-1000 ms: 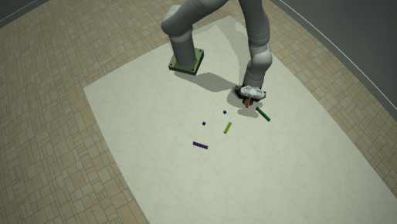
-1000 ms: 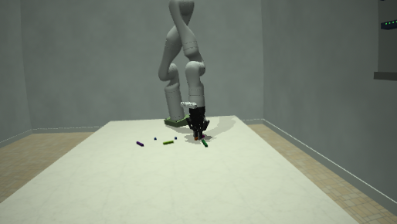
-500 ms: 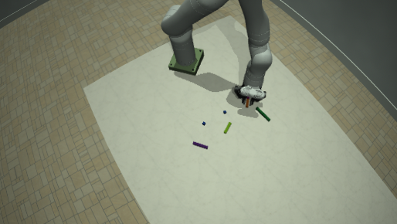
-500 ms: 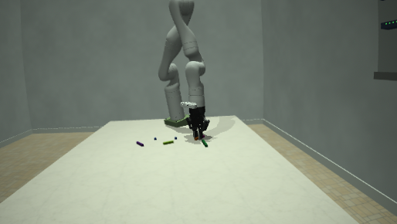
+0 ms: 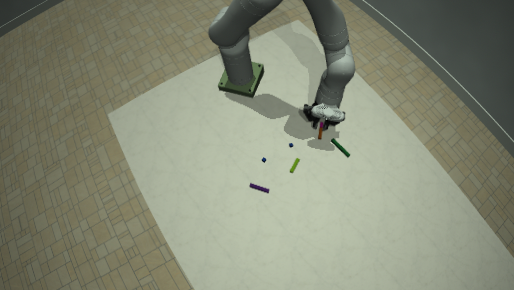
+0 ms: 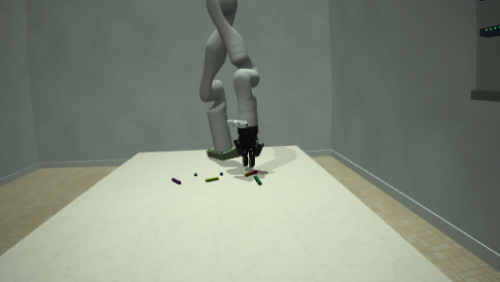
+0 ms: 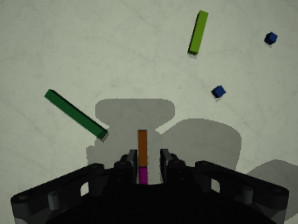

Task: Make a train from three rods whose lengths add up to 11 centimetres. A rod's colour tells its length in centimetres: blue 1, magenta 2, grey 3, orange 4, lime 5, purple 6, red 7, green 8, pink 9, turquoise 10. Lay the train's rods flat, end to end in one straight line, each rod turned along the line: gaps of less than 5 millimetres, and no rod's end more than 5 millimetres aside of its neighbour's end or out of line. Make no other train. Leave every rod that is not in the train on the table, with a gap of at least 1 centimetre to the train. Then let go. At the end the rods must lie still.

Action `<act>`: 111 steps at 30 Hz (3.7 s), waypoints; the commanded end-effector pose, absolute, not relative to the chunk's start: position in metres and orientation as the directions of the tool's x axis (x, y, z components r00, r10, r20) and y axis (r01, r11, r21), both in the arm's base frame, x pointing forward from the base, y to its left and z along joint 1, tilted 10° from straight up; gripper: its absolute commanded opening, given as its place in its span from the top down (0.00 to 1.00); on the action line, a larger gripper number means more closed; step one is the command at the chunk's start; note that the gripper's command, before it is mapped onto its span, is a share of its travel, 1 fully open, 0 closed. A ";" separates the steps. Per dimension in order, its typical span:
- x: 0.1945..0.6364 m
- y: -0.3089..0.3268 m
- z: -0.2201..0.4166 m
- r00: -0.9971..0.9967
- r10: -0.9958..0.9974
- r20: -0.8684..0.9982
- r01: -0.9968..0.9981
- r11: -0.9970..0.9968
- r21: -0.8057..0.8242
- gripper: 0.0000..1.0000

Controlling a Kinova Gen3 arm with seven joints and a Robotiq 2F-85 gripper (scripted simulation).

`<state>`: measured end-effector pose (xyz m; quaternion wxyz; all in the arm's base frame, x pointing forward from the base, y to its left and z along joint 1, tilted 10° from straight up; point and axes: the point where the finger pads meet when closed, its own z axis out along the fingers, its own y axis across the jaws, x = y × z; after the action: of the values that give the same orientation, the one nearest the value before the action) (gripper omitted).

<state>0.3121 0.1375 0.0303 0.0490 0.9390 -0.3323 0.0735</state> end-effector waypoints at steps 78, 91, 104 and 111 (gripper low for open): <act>0.316 0.134 0.088 0.908 -0.388 0.156 -0.403 -0.912 0.078 0.00; 0.321 0.123 0.086 0.982 -0.141 0.123 -0.156 -0.980 0.123 0.00; 0.327 0.107 0.084 0.980 0.186 0.065 0.174 -0.972 0.160 0.00; 0.331 0.097 0.083 0.912 0.410 0.021 0.401 -0.900 0.170 0.00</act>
<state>0.3285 0.1043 0.0833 0.0809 0.9757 0.2012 0.0308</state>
